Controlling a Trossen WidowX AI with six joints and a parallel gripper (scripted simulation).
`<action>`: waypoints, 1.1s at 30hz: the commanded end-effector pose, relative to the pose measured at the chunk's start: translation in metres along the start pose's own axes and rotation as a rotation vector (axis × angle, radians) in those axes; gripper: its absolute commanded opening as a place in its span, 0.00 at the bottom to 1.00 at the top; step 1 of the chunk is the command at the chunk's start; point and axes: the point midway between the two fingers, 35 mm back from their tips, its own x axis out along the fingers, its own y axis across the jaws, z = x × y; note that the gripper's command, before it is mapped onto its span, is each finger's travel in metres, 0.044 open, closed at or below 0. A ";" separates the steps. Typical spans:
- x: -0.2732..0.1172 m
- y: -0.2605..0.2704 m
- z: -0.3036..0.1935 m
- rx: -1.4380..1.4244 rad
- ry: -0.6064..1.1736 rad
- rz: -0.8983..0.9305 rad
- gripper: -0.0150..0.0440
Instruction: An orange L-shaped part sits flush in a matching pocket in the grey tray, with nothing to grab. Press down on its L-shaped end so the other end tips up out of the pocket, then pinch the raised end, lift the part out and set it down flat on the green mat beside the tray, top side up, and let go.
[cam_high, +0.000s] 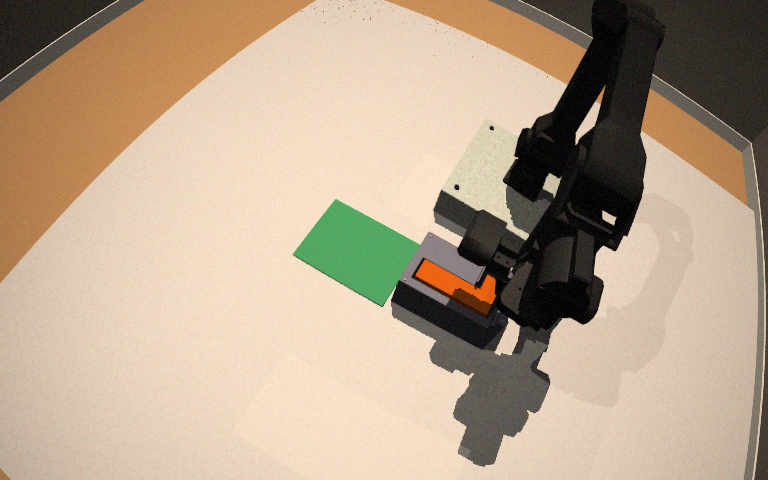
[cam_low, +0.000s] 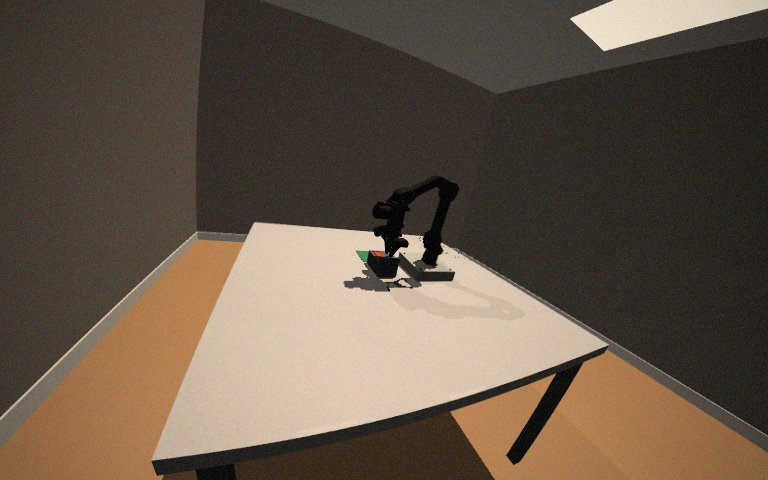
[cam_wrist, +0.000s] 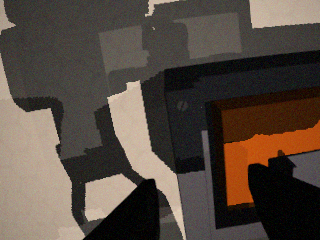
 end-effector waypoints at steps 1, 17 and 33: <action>0.024 0.000 -0.005 0.003 0.020 0.002 0.56; 0.038 0.000 -0.005 0.003 0.020 0.002 0.56; 0.061 0.000 -0.006 0.003 0.020 0.002 0.56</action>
